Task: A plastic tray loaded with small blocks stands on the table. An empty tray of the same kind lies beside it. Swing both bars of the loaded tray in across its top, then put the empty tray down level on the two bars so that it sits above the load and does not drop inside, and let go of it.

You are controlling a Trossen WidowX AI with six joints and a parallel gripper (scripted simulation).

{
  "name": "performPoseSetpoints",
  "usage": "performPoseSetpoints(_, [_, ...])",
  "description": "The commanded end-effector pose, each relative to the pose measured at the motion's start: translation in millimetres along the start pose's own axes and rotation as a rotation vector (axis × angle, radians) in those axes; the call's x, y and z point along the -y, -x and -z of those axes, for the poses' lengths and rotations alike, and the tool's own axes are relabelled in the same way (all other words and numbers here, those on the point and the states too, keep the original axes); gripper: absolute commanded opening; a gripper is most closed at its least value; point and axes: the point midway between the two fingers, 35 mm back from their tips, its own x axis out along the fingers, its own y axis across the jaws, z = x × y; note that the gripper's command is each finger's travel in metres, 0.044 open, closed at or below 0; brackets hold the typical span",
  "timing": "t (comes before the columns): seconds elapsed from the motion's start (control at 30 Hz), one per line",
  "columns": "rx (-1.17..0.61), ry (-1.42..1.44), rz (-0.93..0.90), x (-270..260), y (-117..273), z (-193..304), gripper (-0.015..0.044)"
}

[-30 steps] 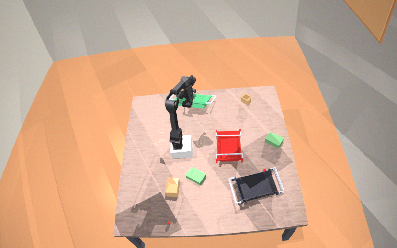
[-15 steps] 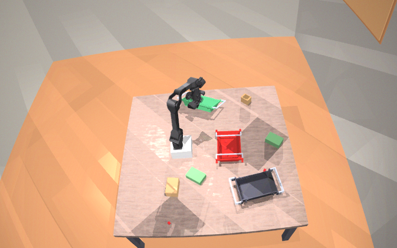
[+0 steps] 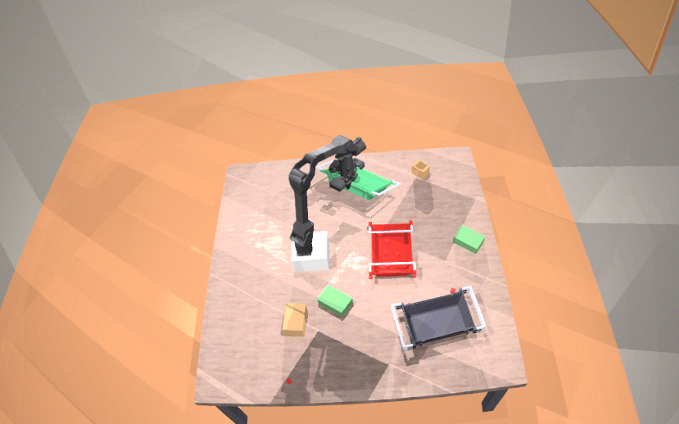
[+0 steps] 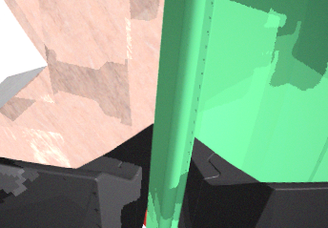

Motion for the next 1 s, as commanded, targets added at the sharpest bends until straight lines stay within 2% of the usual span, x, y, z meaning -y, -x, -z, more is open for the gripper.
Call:
performPoseSetpoints(0.0, [0.002,-0.061,0.023,3,5,16,0.0000])
performPoseSetpoints(0.97, [-0.003,-0.443,0.017,-27,3,126,0.0000])
